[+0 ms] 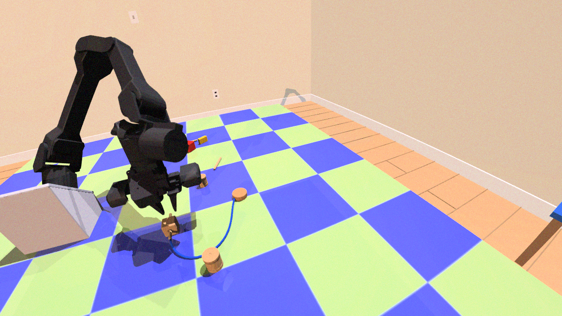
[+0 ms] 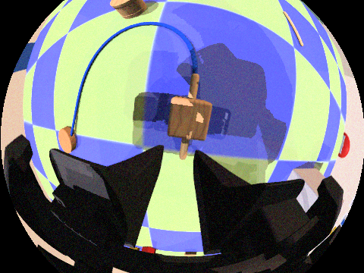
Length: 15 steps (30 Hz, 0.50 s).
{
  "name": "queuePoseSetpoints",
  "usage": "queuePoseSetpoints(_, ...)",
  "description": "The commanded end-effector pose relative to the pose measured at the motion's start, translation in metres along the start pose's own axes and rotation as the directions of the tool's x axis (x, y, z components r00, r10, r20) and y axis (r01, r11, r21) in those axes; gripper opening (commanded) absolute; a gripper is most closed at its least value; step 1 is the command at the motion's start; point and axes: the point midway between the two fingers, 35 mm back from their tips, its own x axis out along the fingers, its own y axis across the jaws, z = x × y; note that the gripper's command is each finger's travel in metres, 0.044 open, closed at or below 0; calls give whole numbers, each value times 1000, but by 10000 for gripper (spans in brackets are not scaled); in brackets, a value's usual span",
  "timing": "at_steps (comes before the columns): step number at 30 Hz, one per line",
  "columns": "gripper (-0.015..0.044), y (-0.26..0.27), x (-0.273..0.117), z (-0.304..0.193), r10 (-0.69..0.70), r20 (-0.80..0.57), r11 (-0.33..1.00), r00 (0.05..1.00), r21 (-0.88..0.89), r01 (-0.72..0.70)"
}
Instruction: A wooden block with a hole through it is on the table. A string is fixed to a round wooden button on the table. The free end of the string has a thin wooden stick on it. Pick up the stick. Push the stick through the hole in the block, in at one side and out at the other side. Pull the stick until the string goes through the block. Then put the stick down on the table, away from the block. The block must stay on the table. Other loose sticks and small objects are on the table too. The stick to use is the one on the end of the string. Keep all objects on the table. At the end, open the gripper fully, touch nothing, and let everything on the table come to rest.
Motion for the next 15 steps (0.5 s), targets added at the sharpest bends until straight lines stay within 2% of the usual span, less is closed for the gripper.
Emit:
queuePoseSetpoints(1, 120, -2, 8, 0, -4, -8, 1000, 1000, 11, 4)
queuePoseSetpoints(15, 120, -4, 25, -2, -4, -10, 1000, 1000, 10, 4)
